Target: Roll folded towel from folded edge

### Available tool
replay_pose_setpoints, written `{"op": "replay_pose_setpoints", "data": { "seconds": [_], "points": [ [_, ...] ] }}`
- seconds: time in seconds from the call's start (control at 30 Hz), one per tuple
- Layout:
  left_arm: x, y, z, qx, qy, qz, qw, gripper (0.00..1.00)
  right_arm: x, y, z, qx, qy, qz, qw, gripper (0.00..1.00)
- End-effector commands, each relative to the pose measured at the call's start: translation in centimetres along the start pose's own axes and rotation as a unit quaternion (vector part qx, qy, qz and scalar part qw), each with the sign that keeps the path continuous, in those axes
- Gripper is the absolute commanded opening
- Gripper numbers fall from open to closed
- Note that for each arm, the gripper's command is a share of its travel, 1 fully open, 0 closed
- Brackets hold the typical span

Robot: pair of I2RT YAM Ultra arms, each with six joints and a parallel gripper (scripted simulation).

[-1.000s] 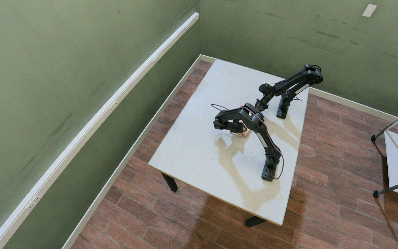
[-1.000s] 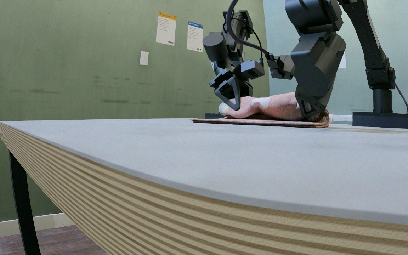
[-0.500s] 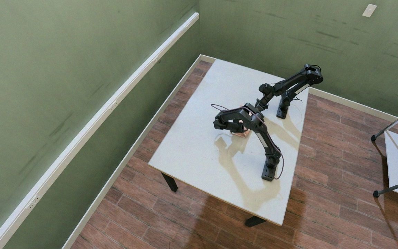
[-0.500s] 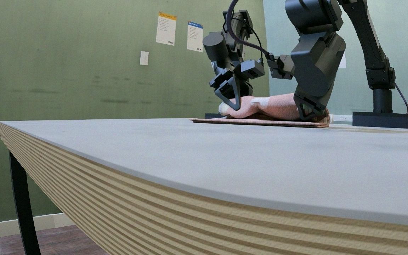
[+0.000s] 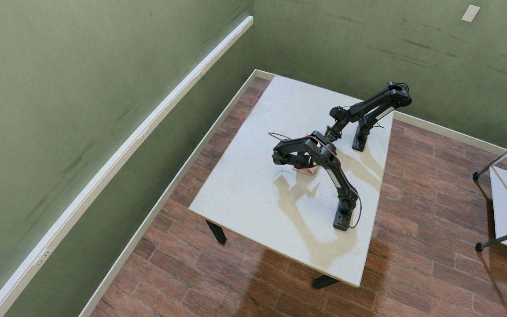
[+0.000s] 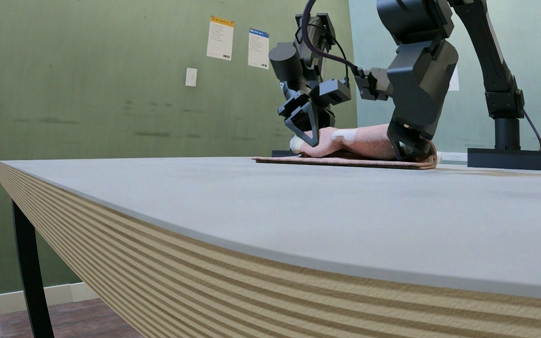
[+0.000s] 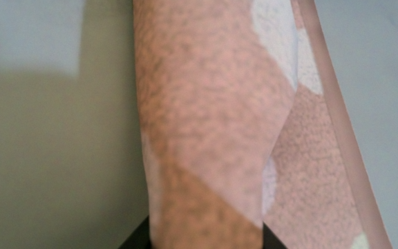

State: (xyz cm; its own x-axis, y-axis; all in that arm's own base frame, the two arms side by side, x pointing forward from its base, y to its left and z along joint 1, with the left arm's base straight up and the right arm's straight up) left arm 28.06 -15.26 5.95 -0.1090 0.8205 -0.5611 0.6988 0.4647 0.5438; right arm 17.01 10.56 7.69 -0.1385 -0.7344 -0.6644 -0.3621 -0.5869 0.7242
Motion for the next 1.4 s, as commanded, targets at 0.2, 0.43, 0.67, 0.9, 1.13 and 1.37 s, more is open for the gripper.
{"op": "replay_pose_setpoints", "data": {
  "seconds": [0.2, 0.43, 0.67, 0.9, 1.13, 1.37],
  "points": [
    [-0.2, 5.0, 0.4, -0.019, -0.018, -0.001, 1.0, 0.85, -0.4, 0.0, -0.8, -0.044, -0.039, 0.011, 0.998, 0.33],
    [-0.2, 7.3, 0.3, -0.019, -0.018, -0.001, 1.0, 0.85, -0.7, 0.0, -1.7, -0.097, -0.085, 0.026, 0.991, 0.33],
    [-0.4, 7.0, -0.4, -0.046, -0.039, 0.004, 0.998, 0.87, -0.8, -0.1, -2.8, -0.162, -0.139, 0.045, 0.976, 0.33],
    [-1.0, 5.5, -2.9, -0.152, -0.12, 0.024, 0.981, 0.9, -0.9, -0.5, -4.0, -0.24, -0.206, 0.068, 0.946, 0.33],
    [-1.3, 3.8, -5.1, -0.248, -0.193, 0.042, 0.949, 0.92, -0.8, -0.9, -4.8, -0.292, -0.25, 0.084, 0.919, 0.33],
    [-1.3, 1.2, -7.7, -0.369, -0.284, 0.064, 0.883, 0.94, -0.6, -1.4, -5.7, -0.353, -0.301, 0.102, 0.88, 0.33]
  ]
}}
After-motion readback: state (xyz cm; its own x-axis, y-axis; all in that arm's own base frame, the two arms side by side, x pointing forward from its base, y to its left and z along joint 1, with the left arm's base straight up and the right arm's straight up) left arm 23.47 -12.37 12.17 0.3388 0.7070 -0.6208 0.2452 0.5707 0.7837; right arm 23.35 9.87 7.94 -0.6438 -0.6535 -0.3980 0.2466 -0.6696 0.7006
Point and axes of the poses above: on each arm, the point where the finger pads meet when closed, its own y axis back along the fingers, its own z axis across the jaws, x = y × z, the point moved 8 cm from there along y, back along the fingers, and after that the axes turned 14 degrees about -y, right-handed, at the moved point
